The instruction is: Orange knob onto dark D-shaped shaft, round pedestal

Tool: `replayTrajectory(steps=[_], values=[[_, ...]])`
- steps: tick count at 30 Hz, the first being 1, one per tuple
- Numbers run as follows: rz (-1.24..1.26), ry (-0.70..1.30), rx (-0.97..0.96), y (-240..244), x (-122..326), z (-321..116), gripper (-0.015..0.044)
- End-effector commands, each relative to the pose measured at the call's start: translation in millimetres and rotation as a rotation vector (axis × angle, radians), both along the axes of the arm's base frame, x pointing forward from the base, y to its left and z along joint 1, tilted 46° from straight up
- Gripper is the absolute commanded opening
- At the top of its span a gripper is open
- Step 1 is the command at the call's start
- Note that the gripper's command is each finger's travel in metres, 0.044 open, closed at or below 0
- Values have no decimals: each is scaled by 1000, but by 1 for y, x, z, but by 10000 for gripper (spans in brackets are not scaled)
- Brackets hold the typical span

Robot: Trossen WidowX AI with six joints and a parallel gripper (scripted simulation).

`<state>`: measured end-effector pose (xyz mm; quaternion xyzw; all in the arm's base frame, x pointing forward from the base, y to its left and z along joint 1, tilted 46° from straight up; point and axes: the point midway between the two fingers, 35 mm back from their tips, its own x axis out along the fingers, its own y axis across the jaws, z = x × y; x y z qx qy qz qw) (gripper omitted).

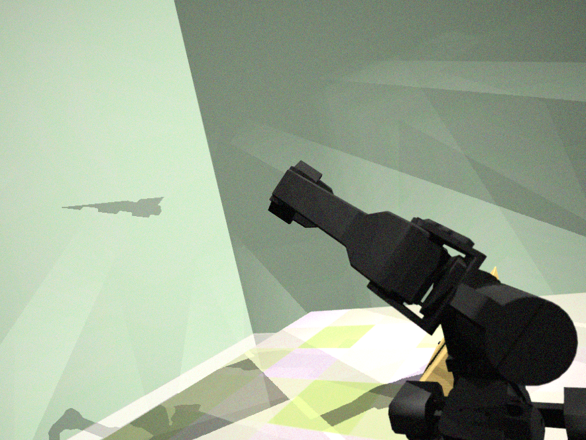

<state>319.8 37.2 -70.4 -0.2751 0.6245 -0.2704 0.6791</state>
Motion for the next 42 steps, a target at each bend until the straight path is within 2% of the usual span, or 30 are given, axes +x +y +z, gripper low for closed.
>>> replayTrajectory(steps=[1,16,26,33,38,42], values=[[6,1,-5,-5,0,-4,440],[5,-1,-8,-21,1,-18,440],[5,-1,-8,-21,1,-18,177],[5,-1,-8,-21,1,-18,131],[71,2,6,-4,8,-11,0],[63,2,10,9,9,-1,0]])
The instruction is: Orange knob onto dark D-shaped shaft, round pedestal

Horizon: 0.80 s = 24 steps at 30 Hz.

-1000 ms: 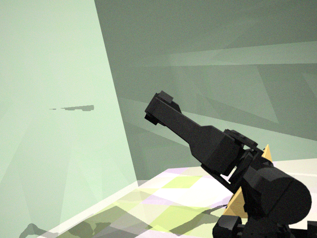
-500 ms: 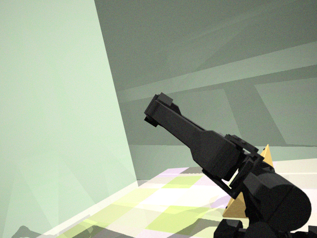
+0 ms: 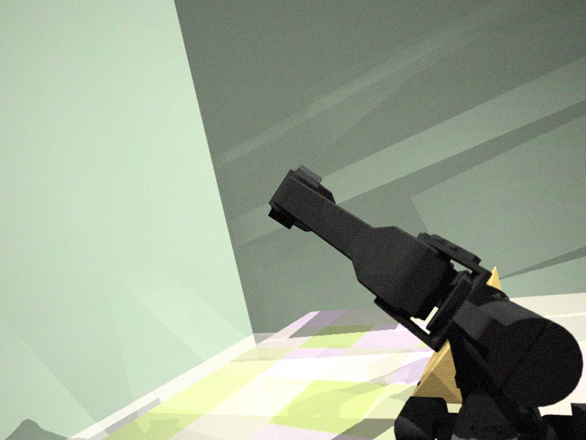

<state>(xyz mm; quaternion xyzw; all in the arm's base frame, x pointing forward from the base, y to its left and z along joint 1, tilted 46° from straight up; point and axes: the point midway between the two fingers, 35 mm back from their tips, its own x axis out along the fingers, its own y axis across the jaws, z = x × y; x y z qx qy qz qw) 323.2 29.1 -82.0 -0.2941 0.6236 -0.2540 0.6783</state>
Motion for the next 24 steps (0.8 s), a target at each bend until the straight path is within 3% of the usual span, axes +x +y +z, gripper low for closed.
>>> replayTrajectory(steps=[1,17,24], values=[[15,-16,18,20,5,13,0],[-39,-18,7,90,-11,83,0],[-41,-18,5,92,-12,86,0]])
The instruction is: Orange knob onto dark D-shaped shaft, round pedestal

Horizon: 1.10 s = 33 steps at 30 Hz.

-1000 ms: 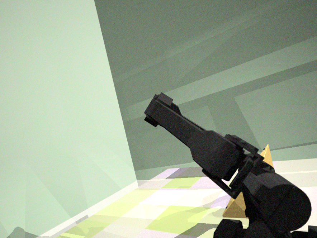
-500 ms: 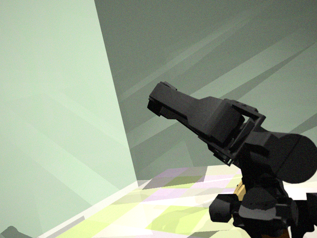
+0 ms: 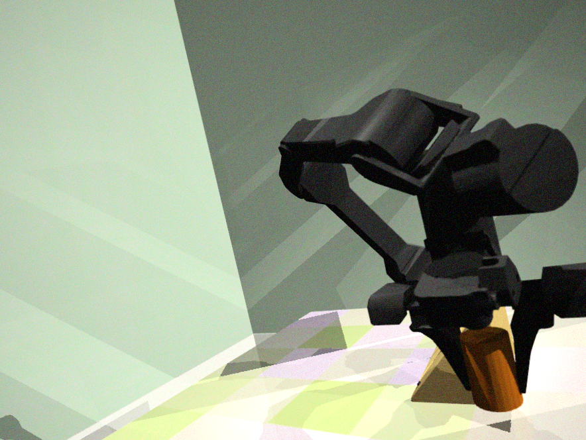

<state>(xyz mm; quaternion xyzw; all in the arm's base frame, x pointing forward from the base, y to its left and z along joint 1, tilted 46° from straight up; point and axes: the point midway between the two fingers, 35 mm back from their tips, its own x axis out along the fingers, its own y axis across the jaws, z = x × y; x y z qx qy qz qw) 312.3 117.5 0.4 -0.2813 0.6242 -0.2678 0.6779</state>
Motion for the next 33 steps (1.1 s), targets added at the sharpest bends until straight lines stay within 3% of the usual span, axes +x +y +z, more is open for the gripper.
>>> replayTrajectory(steps=[1,33], values=[[-6,-4,6,2,0,5,0],[1,-3,22,-83,27,54,0]])
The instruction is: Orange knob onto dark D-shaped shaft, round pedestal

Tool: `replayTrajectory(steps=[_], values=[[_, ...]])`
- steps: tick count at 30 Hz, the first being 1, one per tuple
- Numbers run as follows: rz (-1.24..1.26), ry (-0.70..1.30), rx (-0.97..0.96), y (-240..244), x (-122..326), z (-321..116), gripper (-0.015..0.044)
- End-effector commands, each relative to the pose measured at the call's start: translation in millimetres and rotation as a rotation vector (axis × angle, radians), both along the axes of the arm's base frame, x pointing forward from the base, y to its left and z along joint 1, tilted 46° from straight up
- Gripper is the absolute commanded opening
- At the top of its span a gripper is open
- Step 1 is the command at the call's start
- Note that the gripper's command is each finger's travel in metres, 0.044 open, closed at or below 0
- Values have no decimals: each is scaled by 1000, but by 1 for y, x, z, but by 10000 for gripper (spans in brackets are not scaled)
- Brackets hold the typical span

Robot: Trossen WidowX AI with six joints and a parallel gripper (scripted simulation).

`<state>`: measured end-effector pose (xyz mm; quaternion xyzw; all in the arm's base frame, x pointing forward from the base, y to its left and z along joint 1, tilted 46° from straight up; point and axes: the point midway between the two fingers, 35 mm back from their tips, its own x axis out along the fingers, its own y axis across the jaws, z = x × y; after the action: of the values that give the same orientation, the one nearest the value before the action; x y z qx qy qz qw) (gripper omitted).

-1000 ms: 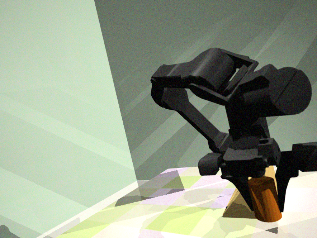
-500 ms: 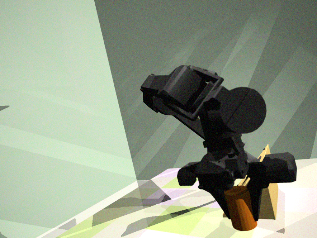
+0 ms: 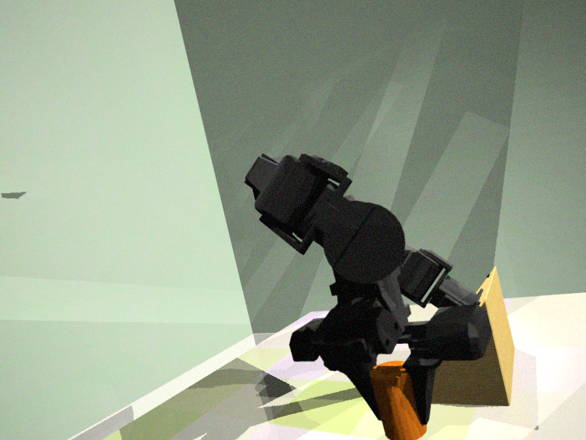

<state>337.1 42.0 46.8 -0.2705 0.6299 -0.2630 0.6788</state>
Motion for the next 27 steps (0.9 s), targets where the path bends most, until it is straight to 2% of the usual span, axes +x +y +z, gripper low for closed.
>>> replayTrajectory(steps=[1,27], values=[[11,-7,-2,-10,2,9,0],[4,-9,-30,-81,0,47,0]])
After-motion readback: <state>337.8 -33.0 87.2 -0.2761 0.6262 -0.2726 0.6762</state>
